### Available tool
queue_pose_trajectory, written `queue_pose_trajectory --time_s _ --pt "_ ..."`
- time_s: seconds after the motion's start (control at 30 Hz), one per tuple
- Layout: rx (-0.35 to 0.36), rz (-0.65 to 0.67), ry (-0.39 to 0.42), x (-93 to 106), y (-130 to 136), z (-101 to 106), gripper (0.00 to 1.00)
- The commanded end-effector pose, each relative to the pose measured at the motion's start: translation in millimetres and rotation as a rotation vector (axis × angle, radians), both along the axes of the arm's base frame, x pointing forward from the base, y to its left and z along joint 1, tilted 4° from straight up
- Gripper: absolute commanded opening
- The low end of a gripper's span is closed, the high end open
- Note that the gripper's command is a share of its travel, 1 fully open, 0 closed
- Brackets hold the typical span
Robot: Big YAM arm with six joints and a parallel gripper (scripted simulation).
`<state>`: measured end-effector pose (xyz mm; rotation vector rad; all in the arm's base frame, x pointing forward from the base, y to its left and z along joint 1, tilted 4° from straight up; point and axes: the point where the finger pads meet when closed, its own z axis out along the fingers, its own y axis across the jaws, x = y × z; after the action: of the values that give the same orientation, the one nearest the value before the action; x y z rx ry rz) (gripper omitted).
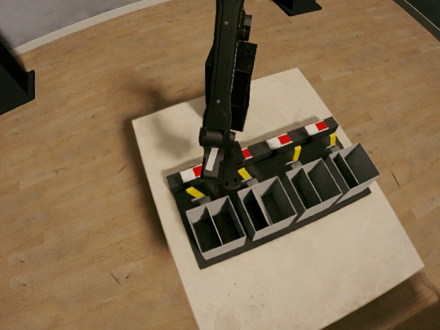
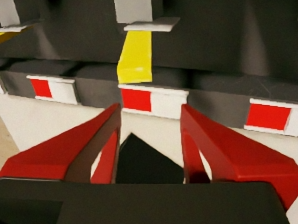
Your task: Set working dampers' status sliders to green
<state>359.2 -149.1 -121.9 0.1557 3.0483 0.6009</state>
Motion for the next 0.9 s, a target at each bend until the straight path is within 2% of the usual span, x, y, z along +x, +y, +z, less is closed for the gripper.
queue_pose_trajectory --time_s 0.0,0.27,0.5,0.87 --pt "-0.036 0.090 -0.093 33.6 1 20 0.36" --pt "-0.027 0.066 -0.073 23.3 -5 14 0.36" --pt "-0.026 0.073 -0.071 24.6 0 12 0.36" --pt "-0.008 0.069 -0.038 16.7 13 -5 0.36"
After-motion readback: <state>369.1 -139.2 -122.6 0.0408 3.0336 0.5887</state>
